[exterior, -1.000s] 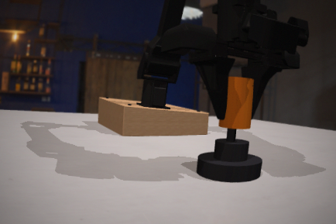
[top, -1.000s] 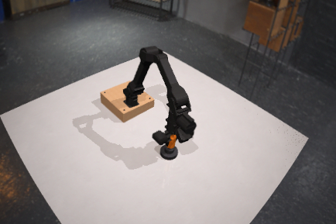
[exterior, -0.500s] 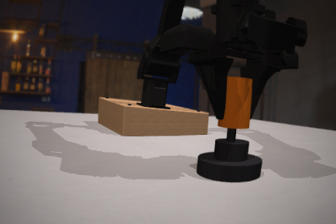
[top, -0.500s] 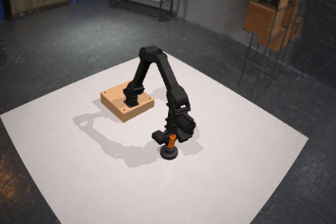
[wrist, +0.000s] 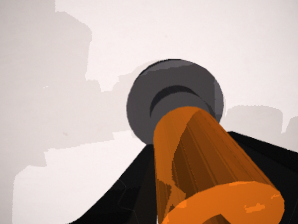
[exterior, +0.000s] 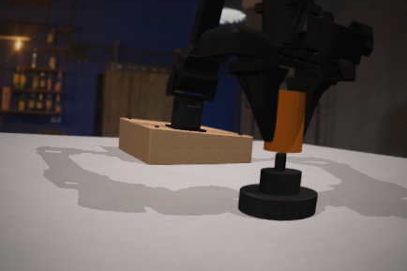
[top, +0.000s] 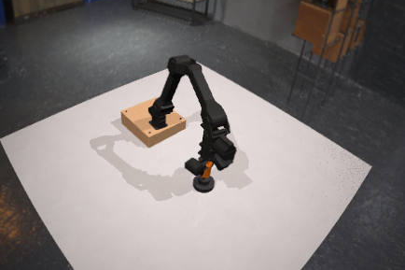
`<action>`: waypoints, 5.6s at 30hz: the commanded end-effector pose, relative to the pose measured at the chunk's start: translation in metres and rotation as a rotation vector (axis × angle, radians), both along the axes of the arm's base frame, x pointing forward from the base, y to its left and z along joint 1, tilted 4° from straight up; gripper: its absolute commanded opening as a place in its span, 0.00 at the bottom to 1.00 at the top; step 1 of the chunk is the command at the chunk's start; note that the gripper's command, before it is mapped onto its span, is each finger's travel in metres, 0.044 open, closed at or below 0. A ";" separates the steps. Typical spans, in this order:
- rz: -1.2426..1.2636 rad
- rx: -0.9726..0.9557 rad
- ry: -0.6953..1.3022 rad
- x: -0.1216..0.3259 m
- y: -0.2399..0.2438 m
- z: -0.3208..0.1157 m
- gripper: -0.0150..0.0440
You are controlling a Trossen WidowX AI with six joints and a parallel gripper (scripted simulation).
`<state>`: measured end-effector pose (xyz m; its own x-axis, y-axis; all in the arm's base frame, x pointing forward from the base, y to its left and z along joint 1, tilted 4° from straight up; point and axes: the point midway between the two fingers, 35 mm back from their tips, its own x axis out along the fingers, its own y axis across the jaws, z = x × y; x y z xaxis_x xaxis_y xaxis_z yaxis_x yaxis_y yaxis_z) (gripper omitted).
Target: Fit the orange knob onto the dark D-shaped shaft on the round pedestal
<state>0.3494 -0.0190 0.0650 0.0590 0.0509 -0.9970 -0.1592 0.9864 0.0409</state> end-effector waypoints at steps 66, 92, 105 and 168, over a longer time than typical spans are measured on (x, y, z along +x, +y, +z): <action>0.277 -0.015 -0.021 0.004 0.001 -0.003 0.25; 0.475 -0.027 -0.030 -0.001 0.000 0.001 0.25; 0.486 -0.028 -0.031 0.005 0.000 0.001 0.25; 0.695 -0.041 -0.042 0.002 0.001 -0.003 0.25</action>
